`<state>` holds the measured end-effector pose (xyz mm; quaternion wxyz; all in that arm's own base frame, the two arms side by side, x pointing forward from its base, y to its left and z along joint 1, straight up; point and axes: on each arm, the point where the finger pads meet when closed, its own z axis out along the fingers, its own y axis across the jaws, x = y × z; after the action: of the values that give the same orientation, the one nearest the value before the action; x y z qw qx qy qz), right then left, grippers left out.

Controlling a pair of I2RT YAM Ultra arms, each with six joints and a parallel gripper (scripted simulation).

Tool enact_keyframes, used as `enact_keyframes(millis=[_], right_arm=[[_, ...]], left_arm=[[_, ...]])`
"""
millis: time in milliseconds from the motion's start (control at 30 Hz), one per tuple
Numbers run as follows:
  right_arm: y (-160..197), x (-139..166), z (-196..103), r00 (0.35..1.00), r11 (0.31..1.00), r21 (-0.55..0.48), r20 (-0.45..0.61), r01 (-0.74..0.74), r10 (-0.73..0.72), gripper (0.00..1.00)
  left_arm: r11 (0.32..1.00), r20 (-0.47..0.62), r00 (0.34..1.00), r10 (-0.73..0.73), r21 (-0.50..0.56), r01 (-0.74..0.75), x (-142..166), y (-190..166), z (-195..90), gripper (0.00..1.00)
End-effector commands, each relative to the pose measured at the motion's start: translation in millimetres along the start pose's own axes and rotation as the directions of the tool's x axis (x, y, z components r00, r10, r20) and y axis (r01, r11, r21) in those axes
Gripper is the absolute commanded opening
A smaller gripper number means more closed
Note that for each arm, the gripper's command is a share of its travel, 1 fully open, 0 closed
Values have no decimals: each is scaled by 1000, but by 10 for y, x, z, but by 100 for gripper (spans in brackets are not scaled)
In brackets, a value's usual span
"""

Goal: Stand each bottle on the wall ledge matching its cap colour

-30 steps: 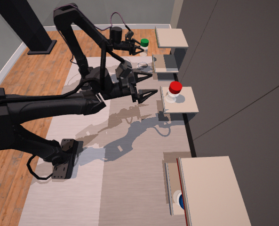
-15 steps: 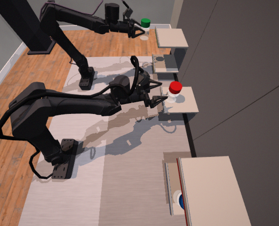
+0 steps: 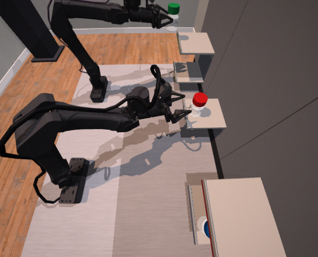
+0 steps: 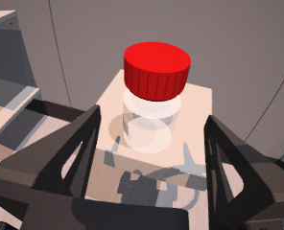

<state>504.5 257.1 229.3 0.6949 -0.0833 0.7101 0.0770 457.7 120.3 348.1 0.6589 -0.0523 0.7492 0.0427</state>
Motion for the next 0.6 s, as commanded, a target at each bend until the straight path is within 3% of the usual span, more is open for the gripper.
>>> enact_keyframes(millis=[0,67,367,567], right_arm=[[-6,-195,58,999,1000,-3,43,-9,10,81],[-6,-195,58,999,1000,-3,43,-9,10,81],[1,-182,30,999,1000,0,39,-12,12,81],[-9,-158,71,1000,1000,-3,28,-8,9,81]], left_arm=[[1000,24,1000,-2,-3,2,-167,-49,45,50],[1000,65,998,7,6,-7,-288,-71,15,50],[1000,35,999,2,7,-2,-135,-71,31,50],[1000,42,999,3,-2,-3,-403,-72,-58,50]])
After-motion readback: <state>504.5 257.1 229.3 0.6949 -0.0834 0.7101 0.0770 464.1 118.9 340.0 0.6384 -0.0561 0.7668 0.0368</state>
